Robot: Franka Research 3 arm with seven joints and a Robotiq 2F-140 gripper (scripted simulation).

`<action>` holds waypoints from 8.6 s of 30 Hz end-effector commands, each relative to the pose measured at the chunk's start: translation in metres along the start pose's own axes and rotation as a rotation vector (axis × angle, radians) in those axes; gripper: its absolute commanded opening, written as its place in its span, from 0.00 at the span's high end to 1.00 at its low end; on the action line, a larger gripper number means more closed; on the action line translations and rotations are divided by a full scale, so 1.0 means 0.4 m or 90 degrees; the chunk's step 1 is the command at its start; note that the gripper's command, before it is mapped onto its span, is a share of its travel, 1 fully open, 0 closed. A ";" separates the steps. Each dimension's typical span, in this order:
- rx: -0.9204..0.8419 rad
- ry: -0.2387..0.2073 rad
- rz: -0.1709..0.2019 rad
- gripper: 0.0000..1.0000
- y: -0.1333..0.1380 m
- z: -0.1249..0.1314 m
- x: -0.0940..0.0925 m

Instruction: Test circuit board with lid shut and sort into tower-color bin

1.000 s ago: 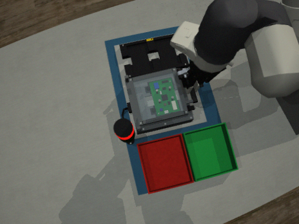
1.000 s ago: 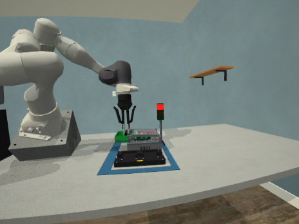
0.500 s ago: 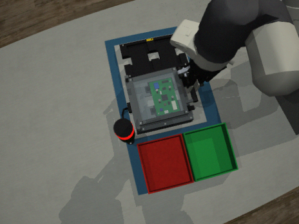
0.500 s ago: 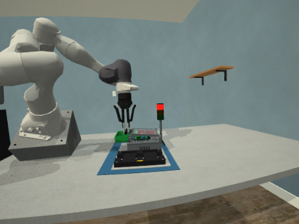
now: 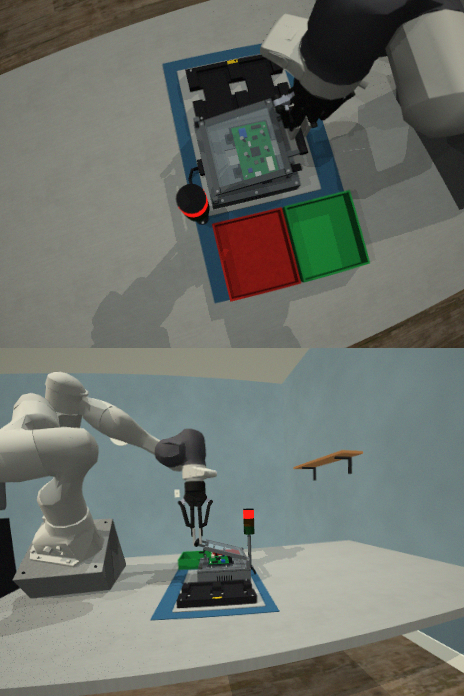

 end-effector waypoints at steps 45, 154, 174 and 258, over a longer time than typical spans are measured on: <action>0.003 0.004 -0.002 1.00 -0.015 0.000 -0.047; 0.003 0.004 -0.002 0.84 -0.012 0.002 -0.036; 0.003 0.004 -0.002 0.84 -0.012 0.002 -0.035; 0.003 0.004 -0.002 1.00 -0.012 0.001 -0.030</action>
Point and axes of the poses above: the point where the finger pads meet when closed, its own x axis out along the fingers, its own y axis across the jaws, z = x × y, the point moved 10 cm from there along -x, back along the fingers, and after that the axes turned 7 degrees about -x, right-handed, at the moved point
